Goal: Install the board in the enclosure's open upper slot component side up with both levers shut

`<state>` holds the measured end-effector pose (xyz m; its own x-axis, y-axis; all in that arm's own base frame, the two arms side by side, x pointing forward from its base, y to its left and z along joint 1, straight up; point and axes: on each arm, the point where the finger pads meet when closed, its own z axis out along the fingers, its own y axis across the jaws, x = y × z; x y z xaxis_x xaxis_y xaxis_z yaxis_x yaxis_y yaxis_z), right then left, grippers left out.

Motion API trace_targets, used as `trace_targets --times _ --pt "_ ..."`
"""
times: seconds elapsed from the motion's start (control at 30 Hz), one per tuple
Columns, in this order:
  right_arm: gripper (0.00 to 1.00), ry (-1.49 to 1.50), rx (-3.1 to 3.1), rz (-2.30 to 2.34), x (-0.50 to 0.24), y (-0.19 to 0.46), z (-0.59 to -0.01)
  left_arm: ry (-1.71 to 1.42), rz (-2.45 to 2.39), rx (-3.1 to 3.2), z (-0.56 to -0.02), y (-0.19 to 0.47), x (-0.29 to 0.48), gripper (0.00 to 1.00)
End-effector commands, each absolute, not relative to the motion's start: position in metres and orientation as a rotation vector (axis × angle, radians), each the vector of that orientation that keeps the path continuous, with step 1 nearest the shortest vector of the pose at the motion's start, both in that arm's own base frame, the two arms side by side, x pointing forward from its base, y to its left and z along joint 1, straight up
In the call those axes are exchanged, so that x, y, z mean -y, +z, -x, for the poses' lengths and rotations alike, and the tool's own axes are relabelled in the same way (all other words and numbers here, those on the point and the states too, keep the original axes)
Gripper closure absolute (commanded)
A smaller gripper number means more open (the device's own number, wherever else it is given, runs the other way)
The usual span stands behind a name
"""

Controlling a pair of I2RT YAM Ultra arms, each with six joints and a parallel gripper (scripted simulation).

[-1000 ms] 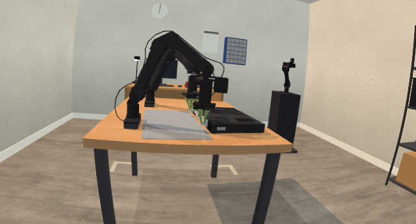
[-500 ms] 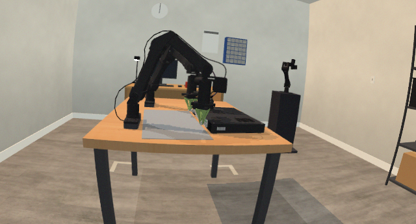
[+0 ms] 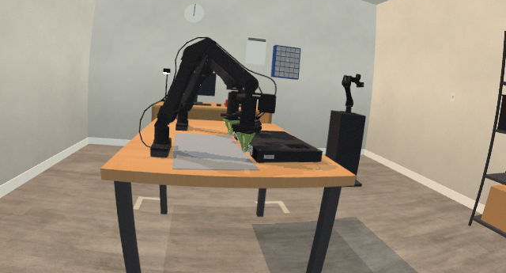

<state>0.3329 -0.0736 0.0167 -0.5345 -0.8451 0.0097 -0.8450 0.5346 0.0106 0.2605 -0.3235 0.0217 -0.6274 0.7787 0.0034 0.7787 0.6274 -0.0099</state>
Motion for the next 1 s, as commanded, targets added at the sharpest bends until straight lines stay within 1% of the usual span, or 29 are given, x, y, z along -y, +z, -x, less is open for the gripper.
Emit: trace_targets --times 0.0,0.17,0.3,0.33,0.5,0.97 --pt "0.97 0.019 2.778 -1.523 0.069 0.022 -0.340 -0.006 1.348 2.872 -0.269 0.024 0.327 0.97" --pt "0.97 0.019 2.785 -1.511 0.069 0.022 -0.340 -0.006 1.336 2.878 -0.269 0.024 0.327 0.97" --pt "0.97 0.031 2.881 -1.309 0.070 0.022 -0.338 -0.016 1.132 2.950 -0.264 0.024 0.326 0.97" --pt "0.97 0.018 2.874 -1.337 0.067 0.022 -0.338 0.005 1.167 2.961 -0.267 0.027 0.332 0.97" --pt "0.97 0.014 2.924 -1.224 0.064 0.022 -0.335 0.001 1.048 2.999 -0.265 0.023 0.335 0.97" --pt "0.97 0.013 2.954 -1.149 0.063 0.022 -0.335 -0.010 0.961 3.016 -0.264 0.023 0.332 0.97"
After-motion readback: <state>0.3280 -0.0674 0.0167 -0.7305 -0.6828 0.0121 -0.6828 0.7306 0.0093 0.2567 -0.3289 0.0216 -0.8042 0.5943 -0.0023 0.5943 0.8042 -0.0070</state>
